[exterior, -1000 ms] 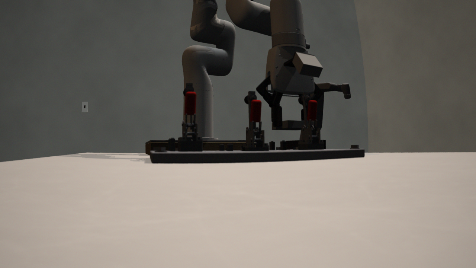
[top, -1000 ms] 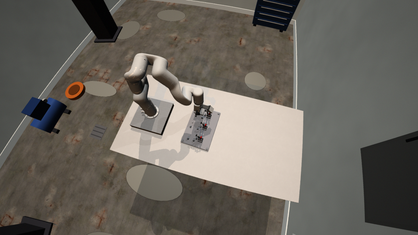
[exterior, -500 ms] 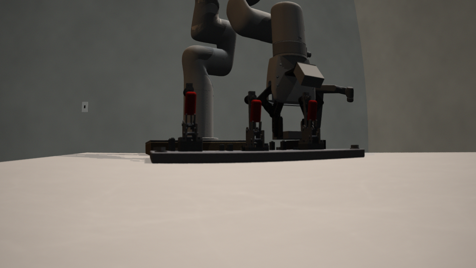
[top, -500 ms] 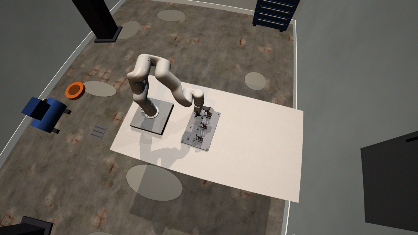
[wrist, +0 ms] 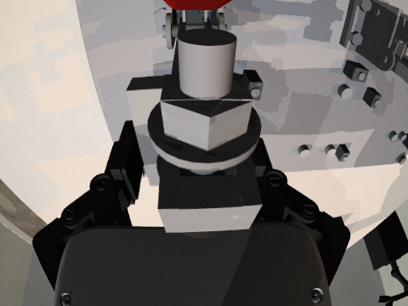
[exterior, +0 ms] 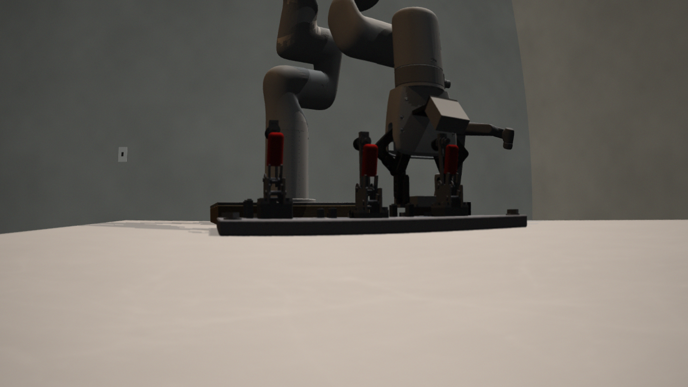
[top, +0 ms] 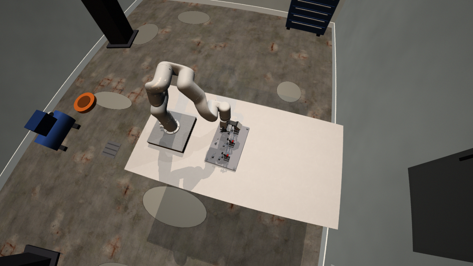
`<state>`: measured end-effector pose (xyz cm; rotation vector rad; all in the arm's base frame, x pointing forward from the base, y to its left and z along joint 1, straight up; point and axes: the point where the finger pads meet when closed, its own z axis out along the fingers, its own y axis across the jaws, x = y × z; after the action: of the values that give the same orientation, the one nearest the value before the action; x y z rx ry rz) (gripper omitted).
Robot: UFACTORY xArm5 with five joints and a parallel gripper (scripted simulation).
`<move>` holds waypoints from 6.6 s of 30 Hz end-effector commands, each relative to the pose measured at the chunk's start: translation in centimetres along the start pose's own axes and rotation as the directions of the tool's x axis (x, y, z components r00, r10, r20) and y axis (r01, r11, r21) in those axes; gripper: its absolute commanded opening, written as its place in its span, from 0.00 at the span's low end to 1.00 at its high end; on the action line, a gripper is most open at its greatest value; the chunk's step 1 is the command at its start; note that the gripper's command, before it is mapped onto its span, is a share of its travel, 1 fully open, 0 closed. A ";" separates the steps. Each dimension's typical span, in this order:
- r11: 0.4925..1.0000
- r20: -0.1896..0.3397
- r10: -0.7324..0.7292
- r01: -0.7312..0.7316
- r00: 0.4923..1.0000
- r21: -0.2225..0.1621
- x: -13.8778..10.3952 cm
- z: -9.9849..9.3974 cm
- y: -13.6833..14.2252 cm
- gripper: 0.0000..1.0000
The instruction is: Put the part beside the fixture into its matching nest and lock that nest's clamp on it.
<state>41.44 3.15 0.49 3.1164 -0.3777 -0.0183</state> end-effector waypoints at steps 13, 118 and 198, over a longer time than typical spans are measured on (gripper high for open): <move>1.000 -0.004 0.000 0.000 1.000 0.001 0.1 -0.1 0.0 0.00; 1.000 -0.004 0.000 0.000 1.000 0.001 0.5 0.5 0.3 1.00; 1.000 -0.004 0.000 0.000 1.000 0.001 0.5 -14.3 0.4 0.47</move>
<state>41.92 2.70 11.43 3.1169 -0.3780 -0.0147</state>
